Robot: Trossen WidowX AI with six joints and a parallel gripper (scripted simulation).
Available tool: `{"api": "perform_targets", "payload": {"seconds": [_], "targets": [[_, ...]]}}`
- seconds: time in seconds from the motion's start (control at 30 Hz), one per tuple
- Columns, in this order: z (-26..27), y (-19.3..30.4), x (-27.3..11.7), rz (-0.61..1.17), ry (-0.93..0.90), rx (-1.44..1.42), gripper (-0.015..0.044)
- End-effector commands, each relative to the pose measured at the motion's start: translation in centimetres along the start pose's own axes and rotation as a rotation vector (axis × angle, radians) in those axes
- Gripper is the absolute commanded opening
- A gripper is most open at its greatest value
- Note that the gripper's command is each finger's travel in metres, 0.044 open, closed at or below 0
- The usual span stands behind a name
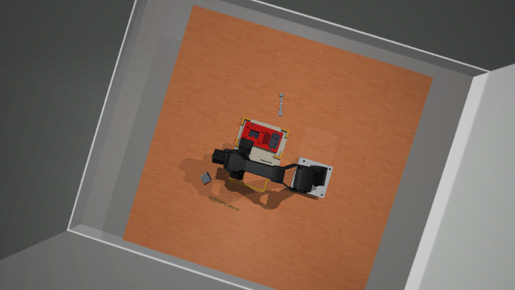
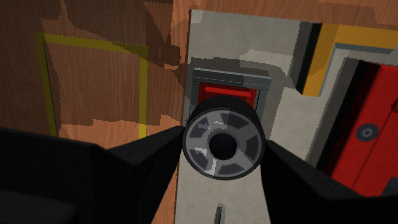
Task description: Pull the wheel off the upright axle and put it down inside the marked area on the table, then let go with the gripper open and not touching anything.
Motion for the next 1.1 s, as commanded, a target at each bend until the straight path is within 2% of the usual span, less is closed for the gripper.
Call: {"api": "perform_targets", "payload": {"seconds": [0.0, 1.07], "targets": [[0.0, 0.0, -0.4, -0.008, 0.0, 0.0, 0.0], [0.0, 0.0, -1.5, -0.013, 0.001, -0.001, 0.0]]}}
Point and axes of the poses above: the point midway between the two fingers, 35 mm back from their tips, its own x axis out along the fingers, its own z axis across the jaws, y = z × x, the point moved 9 cm from there along -x, back along the fingers, and after that the axes turned 10 degrees about -x, right-handed, at the moved point
